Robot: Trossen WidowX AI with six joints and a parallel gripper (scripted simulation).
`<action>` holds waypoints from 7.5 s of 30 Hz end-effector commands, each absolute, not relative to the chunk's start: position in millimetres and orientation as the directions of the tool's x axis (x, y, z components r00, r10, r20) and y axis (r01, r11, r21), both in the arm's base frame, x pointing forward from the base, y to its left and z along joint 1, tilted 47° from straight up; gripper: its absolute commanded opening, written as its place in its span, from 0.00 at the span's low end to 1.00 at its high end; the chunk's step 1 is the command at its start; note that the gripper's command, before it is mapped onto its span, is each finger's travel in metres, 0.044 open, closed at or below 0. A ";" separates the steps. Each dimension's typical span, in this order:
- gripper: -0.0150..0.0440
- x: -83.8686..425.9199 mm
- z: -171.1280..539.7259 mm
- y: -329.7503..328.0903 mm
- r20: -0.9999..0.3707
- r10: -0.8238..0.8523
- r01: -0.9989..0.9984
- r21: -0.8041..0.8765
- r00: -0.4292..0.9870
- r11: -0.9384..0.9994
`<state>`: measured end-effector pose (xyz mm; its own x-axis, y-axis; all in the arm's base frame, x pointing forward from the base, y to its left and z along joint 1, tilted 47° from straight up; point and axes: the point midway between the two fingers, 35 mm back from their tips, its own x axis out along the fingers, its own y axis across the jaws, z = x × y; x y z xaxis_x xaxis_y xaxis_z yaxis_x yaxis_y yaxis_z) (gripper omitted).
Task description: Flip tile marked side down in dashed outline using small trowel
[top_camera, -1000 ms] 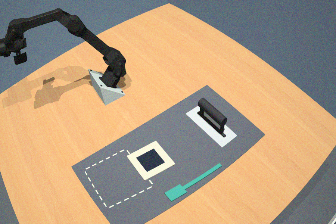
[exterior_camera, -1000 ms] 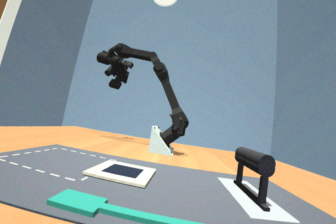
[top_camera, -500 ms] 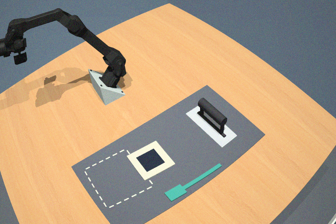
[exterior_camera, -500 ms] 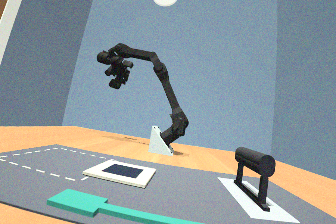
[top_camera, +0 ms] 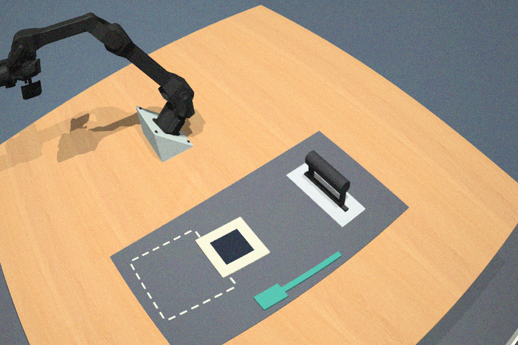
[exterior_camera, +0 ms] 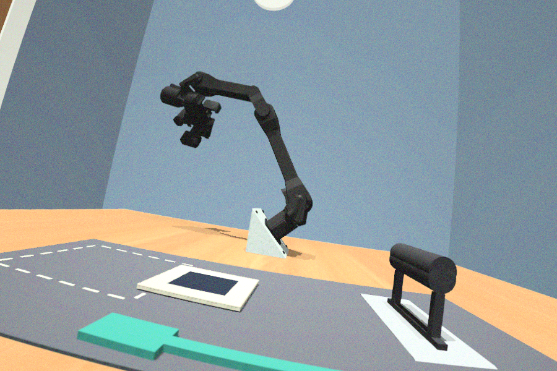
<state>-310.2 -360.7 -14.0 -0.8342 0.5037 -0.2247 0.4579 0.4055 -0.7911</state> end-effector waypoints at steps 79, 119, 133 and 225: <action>0.71 316.5 123.1 -243.7 -0.961 0.270 0.593 0.253 0.062 0.764; 0.71 384.4 228.3 11.0 -0.686 0.698 0.072 0.722 0.206 0.688; 0.71 388.3 212.9 27.0 -0.686 0.702 0.084 0.724 0.192 0.684; 0.71 389.2 208.0 32.2 -0.686 0.703 0.944 0.324 0.187 0.064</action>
